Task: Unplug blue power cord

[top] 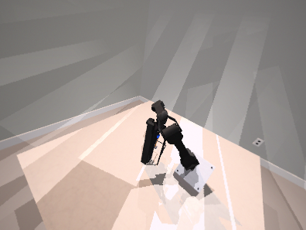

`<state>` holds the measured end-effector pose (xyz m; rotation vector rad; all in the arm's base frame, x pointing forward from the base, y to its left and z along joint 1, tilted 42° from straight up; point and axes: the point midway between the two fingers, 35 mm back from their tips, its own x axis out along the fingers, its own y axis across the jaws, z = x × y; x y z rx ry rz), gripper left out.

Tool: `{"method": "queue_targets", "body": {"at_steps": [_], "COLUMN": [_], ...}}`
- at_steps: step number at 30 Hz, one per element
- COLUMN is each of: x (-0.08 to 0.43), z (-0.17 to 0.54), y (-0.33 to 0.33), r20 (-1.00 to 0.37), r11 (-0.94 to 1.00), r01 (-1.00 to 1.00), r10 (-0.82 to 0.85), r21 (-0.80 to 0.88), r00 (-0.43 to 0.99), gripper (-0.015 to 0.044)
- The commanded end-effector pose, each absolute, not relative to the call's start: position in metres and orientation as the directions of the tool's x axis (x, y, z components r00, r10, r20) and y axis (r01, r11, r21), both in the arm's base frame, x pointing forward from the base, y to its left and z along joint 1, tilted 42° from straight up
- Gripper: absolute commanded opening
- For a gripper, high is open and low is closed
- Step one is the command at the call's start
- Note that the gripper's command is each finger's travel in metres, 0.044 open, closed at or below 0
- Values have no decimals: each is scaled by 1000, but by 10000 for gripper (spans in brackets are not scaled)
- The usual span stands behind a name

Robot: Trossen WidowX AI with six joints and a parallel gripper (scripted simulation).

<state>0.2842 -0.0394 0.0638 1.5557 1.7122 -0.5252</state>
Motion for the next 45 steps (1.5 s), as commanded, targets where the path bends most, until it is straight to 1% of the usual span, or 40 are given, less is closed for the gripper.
{"method": "queue_targets", "body": {"at_steps": [1,34,40,45], "x": [285,296,294,294], "z": [64,35,37,37], "y": [-38,-75,-70,-70], "r20": [-750,-752,-748,-748], "r11": [181,177,174,174], "r01": [966,967,969,969], "r10": [662,659,663,663], "r21": [185,184,177,177], "r00": [20,22,18,18], "gripper": [0,0,157,160]}}
